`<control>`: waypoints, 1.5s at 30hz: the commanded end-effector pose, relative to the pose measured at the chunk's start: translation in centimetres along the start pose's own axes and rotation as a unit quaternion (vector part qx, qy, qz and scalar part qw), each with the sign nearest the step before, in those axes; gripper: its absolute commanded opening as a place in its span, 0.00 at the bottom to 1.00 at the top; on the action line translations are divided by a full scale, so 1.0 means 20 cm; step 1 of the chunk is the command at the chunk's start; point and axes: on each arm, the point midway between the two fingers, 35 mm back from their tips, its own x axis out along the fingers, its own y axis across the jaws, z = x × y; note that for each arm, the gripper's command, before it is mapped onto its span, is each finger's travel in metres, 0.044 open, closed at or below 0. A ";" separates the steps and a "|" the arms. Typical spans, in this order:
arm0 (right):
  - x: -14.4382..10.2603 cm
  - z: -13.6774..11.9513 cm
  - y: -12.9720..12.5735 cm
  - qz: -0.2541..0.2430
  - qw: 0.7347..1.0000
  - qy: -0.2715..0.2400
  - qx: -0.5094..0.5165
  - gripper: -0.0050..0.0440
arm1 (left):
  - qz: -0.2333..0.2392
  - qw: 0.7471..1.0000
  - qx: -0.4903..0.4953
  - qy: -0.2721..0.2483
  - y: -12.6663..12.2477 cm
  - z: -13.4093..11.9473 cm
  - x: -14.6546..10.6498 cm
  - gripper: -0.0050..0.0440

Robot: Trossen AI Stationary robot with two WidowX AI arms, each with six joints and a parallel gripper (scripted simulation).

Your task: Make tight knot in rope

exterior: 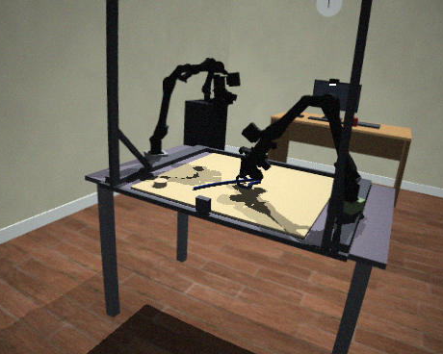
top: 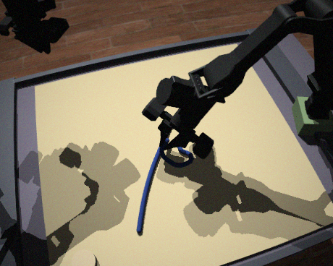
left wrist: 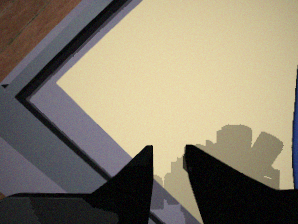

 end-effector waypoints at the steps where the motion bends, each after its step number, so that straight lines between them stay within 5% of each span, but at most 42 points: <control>1: -0.01 -0.04 0.06 0.008 1.000 0.009 -0.001 0.19 | -0.006 1.000 -0.001 -0.010 -0.01 0.00 -0.03 0.31; 45: 0.18 -0.06 0.30 0.010 1.000 0.009 -0.001 0.19 | -0.006 1.000 -0.001 -0.010 -0.01 0.00 -0.03 0.31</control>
